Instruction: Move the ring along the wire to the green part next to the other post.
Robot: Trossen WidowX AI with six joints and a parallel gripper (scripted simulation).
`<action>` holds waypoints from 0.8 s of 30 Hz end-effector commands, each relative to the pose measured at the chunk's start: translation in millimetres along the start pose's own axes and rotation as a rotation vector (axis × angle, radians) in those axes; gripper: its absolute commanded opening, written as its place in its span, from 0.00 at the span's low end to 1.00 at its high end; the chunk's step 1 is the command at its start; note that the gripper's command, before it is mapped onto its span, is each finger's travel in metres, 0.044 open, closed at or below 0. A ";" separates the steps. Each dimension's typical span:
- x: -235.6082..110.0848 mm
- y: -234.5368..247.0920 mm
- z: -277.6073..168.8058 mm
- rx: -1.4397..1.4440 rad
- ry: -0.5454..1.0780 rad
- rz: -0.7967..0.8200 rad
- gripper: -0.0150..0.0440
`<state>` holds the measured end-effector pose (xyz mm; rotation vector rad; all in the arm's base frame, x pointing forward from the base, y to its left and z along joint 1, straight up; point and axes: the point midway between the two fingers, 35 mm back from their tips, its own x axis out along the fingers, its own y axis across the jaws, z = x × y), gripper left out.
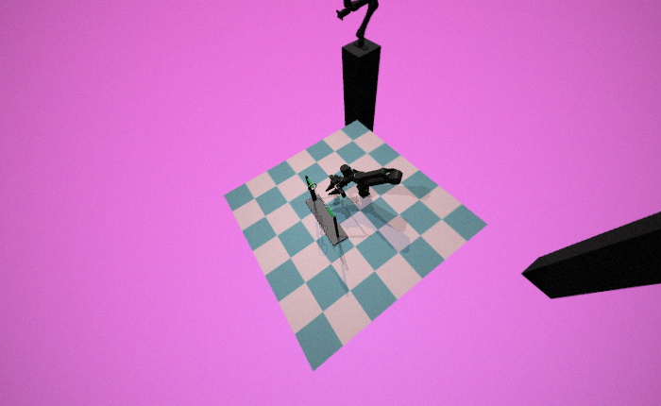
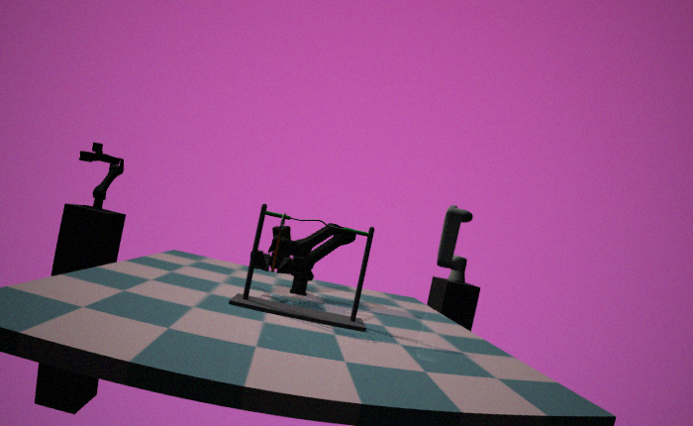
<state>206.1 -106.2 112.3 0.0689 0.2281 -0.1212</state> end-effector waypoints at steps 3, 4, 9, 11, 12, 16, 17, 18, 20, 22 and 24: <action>4.5 8.4 -5.6 -0.016 0.007 0.033 0.53; 5.9 8.3 -3.5 -0.019 0.005 0.034 0.53; 21.9 9.0 18.4 -0.049 -0.023 0.038 0.53; 28.8 10.3 27.6 -0.059 -0.038 0.040 0.53; 32.2 11.3 32.2 -0.063 -0.046 0.042 0.53; 40.2 13.9 42.6 -0.073 -0.067 0.045 0.53; 40.2 13.9 42.6 -0.073 -0.067 0.045 0.53; 40.2 13.9 42.6 -0.073 -0.067 0.045 0.53; 40.8 13.9 42.9 -0.073 -0.067 0.045 0.53; 42.2 13.7 43.4 -0.073 -0.067 0.045 0.53; 44.4 13.5 44.1 -0.073 -0.067 0.045 0.53</action>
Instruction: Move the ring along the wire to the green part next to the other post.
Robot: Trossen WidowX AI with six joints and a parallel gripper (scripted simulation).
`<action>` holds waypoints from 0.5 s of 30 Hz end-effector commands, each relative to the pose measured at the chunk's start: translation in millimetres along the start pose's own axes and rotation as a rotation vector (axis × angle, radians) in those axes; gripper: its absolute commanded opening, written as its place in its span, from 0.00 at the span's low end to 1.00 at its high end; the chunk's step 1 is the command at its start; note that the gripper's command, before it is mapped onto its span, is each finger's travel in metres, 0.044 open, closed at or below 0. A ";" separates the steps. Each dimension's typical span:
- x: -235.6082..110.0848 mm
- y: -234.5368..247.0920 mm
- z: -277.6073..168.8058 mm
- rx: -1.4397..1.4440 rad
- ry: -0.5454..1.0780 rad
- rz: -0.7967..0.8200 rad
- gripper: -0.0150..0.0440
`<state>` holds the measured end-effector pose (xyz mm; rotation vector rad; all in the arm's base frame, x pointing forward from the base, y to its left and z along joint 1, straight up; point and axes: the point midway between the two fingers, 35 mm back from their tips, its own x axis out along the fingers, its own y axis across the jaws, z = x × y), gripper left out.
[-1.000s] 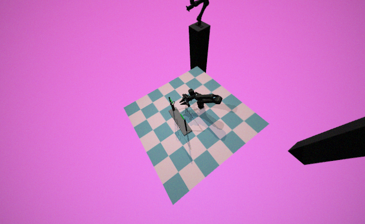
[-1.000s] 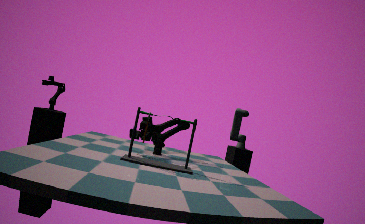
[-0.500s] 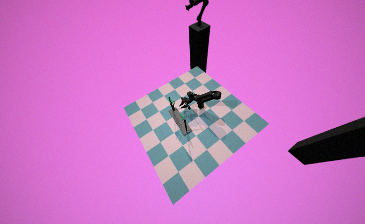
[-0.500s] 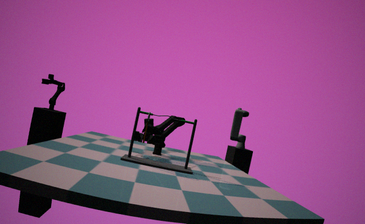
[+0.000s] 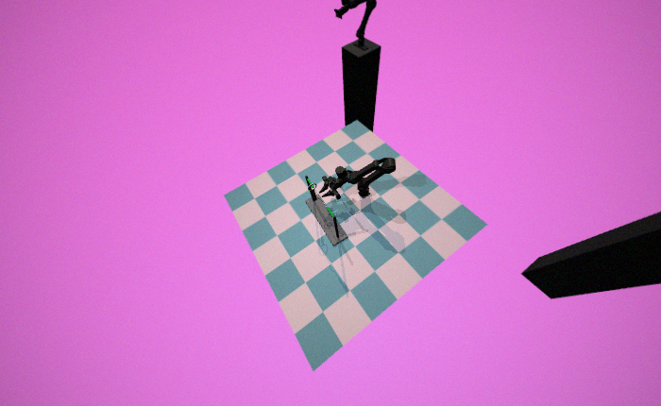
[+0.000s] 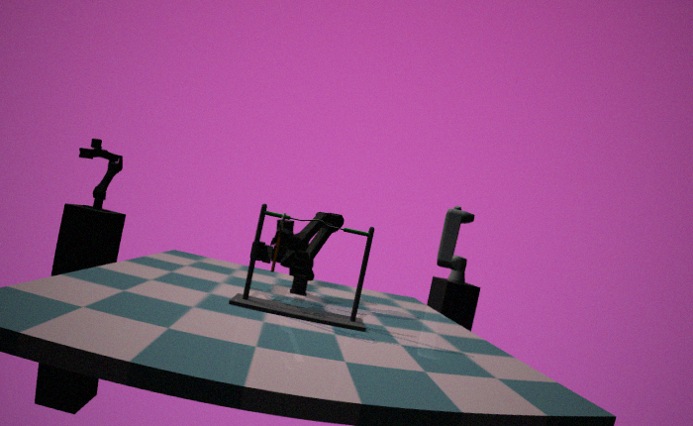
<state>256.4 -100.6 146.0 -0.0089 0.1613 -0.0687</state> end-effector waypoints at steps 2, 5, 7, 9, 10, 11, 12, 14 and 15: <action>6.8 -0.9 1.0 0.007 0.003 -0.001 0.53; 10.8 -1.4 1.8 0.006 0.003 -0.001 0.53; 13.5 -1.7 2.3 0.006 0.003 -0.001 0.53; 16.3 -2.0 2.7 0.006 0.002 -0.001 0.53; 17.7 -2.1 2.8 0.006 0.002 -0.001 0.53; 19.1 -2.2 3.0 0.006 0.002 -0.001 0.53; 20.5 -2.3 3.1 0.006 0.002 -0.001 0.53; 23.4 -2.5 3.4 0.006 0.002 -0.001 0.53; 24.8 -2.6 3.5 0.006 0.002 -0.001 0.53</action>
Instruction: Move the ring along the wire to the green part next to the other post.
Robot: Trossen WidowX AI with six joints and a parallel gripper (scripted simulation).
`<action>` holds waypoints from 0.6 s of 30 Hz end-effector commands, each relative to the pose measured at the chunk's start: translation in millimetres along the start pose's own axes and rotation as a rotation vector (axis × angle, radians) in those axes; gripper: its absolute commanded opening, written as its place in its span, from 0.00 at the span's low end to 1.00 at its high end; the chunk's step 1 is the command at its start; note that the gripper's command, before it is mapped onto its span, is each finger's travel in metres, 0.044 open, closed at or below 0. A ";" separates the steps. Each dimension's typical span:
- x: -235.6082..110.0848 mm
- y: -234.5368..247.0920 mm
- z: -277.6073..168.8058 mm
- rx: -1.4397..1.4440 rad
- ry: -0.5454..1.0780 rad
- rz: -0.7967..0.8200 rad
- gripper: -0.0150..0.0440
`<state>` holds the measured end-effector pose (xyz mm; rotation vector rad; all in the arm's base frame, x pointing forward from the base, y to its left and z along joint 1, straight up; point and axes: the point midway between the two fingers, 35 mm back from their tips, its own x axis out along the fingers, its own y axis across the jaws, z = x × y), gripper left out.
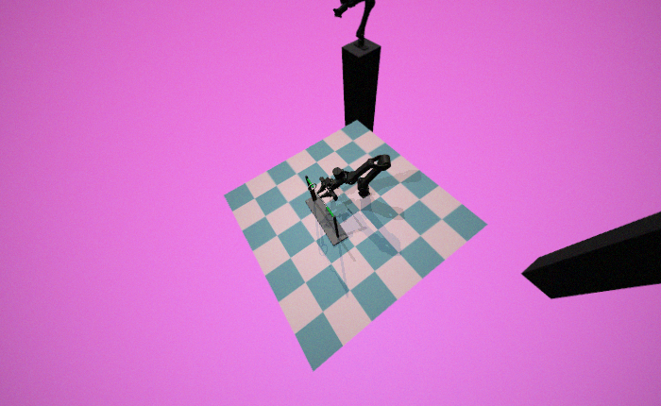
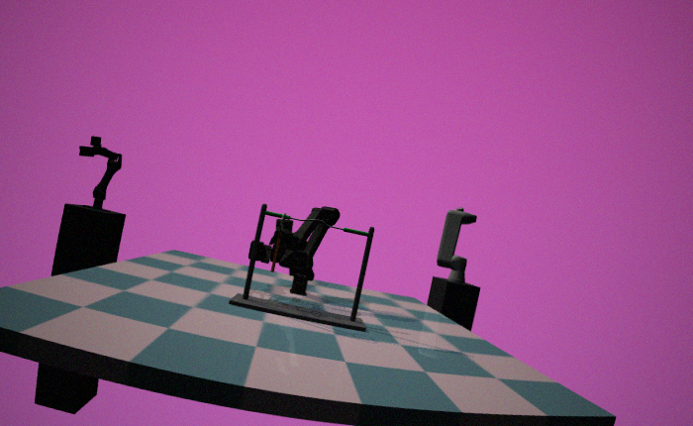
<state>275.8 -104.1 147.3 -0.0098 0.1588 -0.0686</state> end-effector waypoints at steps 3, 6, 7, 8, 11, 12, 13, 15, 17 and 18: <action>10.1 -0.5 -0.7 0.007 0.004 -0.001 0.53; 14.5 -0.6 -0.6 0.007 0.004 -0.001 0.53; 16.0 -0.6 -0.6 0.007 0.004 -0.001 0.53; 17.5 -0.6 -0.6 0.007 0.004 -0.001 0.53; 22.0 -0.5 -0.8 0.007 0.003 -0.001 0.53; 23.5 -0.4 -0.8 0.007 0.003 -0.001 0.53; 25.0 -0.3 -0.9 0.007 0.003 -0.001 0.53; 28.1 -0.2 -1.2 0.007 0.003 -0.001 0.53; 31.2 0.0 -1.4 0.007 0.003 -0.001 0.53; 32.7 0.2 -1.6 0.008 0.002 -0.001 0.53</action>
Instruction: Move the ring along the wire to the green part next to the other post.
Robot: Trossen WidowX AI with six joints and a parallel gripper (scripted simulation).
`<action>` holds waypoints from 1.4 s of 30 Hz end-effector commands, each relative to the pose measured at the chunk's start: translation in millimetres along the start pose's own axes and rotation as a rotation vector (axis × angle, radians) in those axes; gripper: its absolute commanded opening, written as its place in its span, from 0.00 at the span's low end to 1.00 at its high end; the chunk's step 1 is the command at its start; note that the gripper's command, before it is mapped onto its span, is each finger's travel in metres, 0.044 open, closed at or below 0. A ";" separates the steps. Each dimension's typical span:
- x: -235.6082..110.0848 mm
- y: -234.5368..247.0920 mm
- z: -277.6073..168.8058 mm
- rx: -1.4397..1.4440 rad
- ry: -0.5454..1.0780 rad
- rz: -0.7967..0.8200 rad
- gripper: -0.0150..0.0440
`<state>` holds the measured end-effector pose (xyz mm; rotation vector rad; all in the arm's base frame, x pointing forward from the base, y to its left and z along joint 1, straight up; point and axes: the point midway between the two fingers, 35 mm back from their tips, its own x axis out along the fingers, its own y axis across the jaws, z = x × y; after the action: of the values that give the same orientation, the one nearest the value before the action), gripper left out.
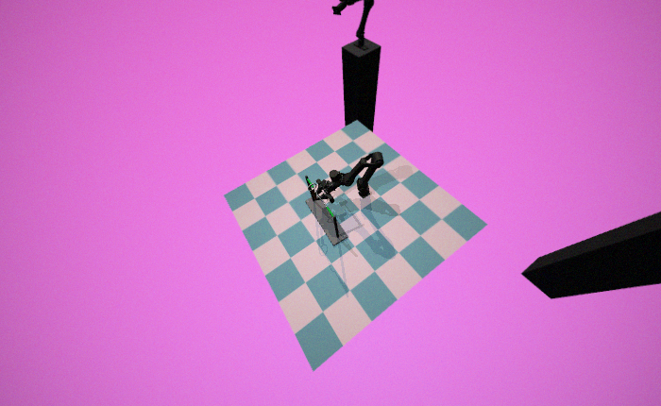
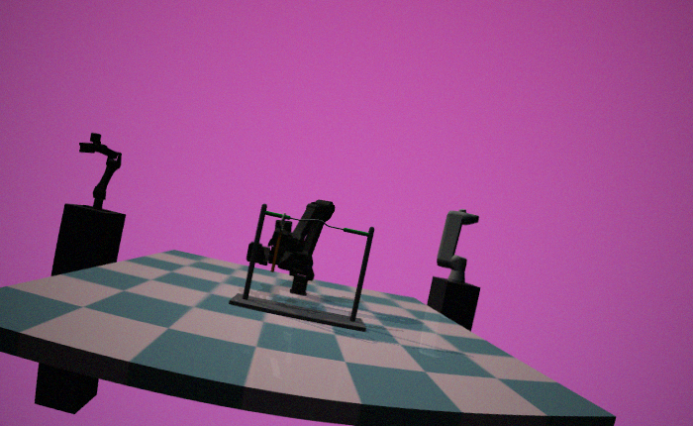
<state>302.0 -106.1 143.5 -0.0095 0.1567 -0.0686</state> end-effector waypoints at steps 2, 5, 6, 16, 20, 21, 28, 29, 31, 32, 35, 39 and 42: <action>9.2 0.7 -2.5 0.007 0.004 -0.001 0.53; 13.9 1.2 -3.1 0.007 0.004 -0.001 0.53; 15.5 1.4 -3.4 0.007 0.003 -0.001 0.53; 27.2 3.3 -5.9 0.008 0.002 -0.001 0.53; 27.2 3.3 -5.9 0.008 0.002 -0.001 0.53; 27.2 3.3 -5.9 0.008 0.002 -0.001 0.53; 27.2 3.3 -5.9 0.008 0.002 -0.001 0.53; 27.2 3.3 -5.9 0.008 0.002 -0.001 0.53; 27.2 3.3 -5.9 0.008 0.002 -0.001 0.53; 27.2 3.3 -5.9 0.008 0.002 -0.001 0.53; 27.2 3.3 -5.9 0.008 0.002 -0.001 0.53; 27.2 3.3 -5.9 0.008 0.002 -0.001 0.53; 27.0 3.9 -5.8 0.004 0.002 0.003 0.48</action>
<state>327.9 -104.1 133.5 -0.0053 0.1587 -0.0657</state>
